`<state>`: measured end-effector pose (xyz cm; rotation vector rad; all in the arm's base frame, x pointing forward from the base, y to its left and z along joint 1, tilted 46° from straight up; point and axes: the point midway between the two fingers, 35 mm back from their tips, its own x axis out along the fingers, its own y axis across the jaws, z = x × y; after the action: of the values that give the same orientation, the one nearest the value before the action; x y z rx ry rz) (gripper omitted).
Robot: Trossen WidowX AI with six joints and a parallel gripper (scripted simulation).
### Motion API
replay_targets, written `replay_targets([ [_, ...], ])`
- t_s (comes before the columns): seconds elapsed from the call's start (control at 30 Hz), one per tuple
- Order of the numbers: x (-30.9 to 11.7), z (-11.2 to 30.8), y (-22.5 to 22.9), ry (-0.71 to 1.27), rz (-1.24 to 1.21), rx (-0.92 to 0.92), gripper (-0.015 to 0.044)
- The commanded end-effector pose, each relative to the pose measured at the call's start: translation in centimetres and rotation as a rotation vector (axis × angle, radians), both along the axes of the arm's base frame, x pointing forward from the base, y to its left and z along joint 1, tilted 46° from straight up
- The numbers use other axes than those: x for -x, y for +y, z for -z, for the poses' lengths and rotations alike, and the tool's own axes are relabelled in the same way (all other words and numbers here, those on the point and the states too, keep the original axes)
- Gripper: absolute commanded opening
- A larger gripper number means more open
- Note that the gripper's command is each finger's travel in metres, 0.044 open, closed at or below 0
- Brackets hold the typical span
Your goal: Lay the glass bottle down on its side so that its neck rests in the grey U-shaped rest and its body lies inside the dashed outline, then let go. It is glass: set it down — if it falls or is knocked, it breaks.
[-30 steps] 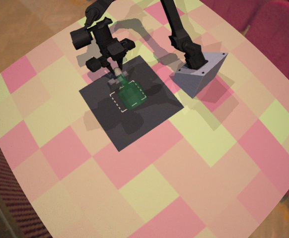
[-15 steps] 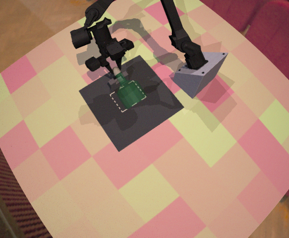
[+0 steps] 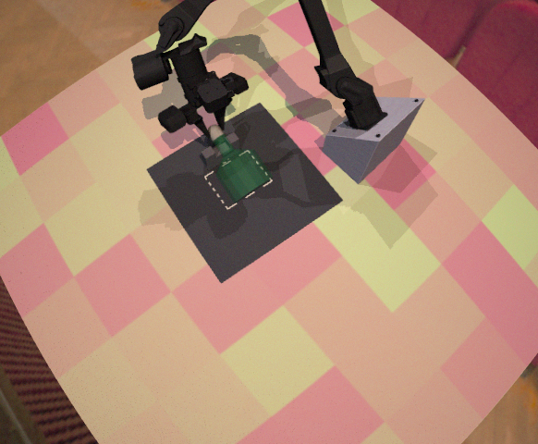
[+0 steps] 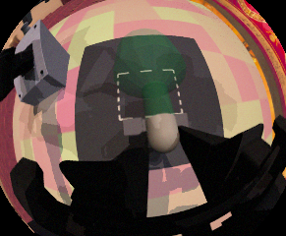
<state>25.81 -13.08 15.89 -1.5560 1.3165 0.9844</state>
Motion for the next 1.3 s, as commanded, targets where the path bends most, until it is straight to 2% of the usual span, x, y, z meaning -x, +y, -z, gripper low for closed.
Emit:
replay_targets([
  [0.0,0.0,0.2,-0.3,0.003,-0.002,0.001,0.0121],
  [1.27,-0.1,0.8,-2.8,-0.017,0.017,0.004,0.0121],
])
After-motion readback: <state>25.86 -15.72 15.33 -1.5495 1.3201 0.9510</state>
